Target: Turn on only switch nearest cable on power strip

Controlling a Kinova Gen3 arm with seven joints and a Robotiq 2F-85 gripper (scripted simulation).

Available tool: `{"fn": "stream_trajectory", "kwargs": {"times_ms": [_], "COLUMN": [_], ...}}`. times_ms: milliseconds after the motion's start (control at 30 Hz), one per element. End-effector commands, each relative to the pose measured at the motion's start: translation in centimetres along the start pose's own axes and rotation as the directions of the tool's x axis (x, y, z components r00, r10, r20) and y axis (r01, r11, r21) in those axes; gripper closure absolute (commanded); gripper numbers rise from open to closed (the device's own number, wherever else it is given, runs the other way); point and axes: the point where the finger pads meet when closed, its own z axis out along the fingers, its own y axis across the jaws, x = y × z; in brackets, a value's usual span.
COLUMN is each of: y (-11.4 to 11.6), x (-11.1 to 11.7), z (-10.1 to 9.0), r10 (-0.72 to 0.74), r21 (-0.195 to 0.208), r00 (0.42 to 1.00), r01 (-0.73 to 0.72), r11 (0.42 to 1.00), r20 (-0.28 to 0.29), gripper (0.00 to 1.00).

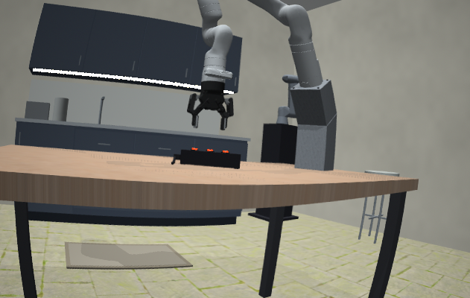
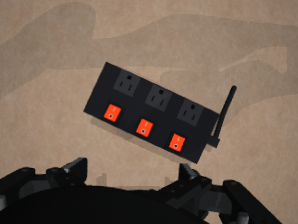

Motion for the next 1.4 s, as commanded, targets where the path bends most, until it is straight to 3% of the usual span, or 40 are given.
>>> {"fn": "stream_trajectory", "kwargs": {"times_ms": [0, 733, 800, 933, 1067, 1367], "y": [0.0, 0.2, 0.8, 2.6, 3.1, 3.2], "x": [0.0, 0.2, 1.3, 5.5, 7.6, 7.8], "z": [0.0, -0.2, -1.1, -4.7, -6.6, -6.8], "r10": [0.0, -0.002, -0.013, -0.052, -0.07, -0.072], "r21": [-0.001, -0.001, -0.004, -0.014, -0.02, -0.02], "r00": [1.0, 1.0, 1.0, 0.999, 0.998, 0.997], "r01": [0.0, 0.002, 0.013, 0.052, 0.07, 0.072], "r11": [1.0, 1.0, 1.0, 0.999, 0.997, 0.997], "r20": [0.0, 0.001, 0.001, 0.0, -0.003, -0.004], "gripper": [0.0, 0.0, 0.0, 0.0, 0.0, 0.0]}}
